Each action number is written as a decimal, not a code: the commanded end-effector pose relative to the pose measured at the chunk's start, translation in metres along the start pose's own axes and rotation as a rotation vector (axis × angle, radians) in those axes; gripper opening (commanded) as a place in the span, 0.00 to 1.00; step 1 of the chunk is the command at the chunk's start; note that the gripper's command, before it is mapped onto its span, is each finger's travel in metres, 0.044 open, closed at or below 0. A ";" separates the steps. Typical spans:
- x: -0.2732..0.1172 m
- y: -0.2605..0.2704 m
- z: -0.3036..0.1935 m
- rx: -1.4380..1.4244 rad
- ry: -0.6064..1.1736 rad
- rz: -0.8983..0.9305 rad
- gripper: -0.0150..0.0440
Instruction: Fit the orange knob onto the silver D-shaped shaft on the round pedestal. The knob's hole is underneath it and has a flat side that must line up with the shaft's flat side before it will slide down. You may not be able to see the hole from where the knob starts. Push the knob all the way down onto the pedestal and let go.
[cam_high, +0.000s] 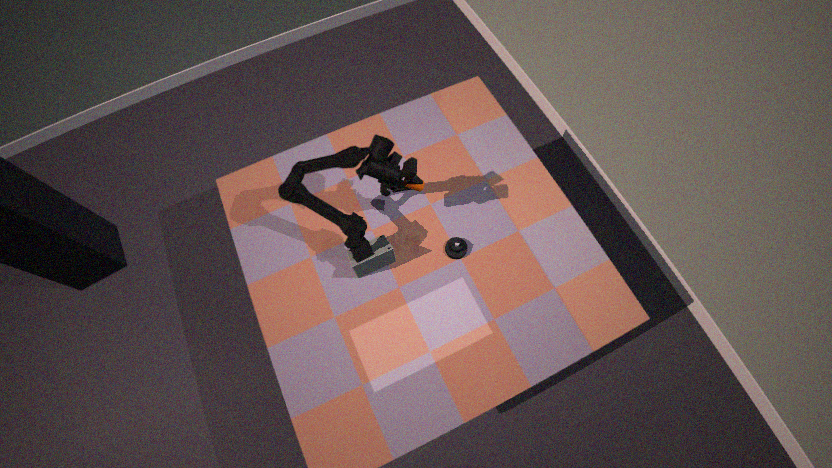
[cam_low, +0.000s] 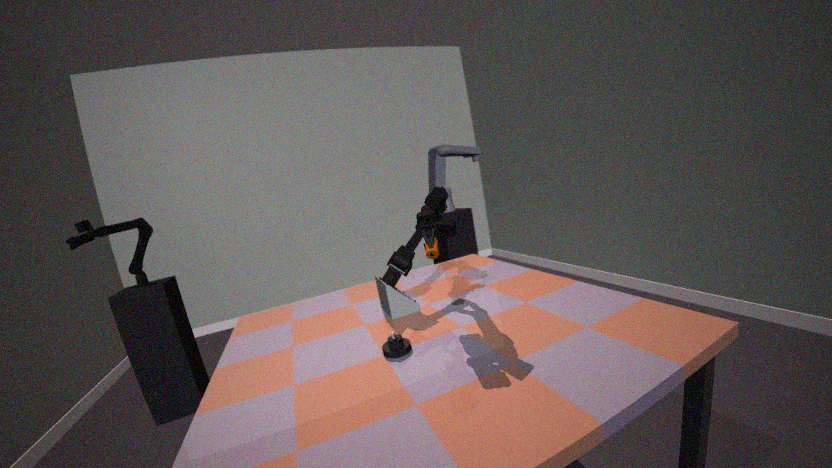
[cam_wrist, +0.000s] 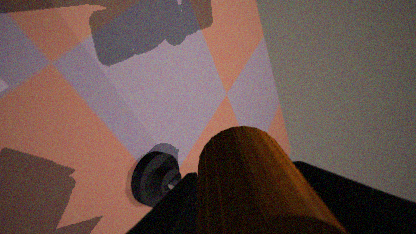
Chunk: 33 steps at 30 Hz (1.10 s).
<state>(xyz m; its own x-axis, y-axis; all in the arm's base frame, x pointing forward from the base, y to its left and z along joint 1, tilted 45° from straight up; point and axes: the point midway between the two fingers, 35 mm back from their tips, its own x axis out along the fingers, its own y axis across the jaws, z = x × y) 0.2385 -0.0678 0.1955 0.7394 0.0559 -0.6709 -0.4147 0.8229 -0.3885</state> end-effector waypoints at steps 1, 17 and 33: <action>-0.003 -0.002 0.002 -0.002 -0.004 -0.056 0.25; 0.000 0.004 0.000 -0.002 0.000 -0.088 0.25; 0.000 0.004 0.000 -0.002 0.000 -0.088 0.25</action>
<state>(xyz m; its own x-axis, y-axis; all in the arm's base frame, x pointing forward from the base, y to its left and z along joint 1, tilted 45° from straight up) 0.2365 -0.0641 0.1929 0.7709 -0.0154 -0.6367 -0.3489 0.8261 -0.4425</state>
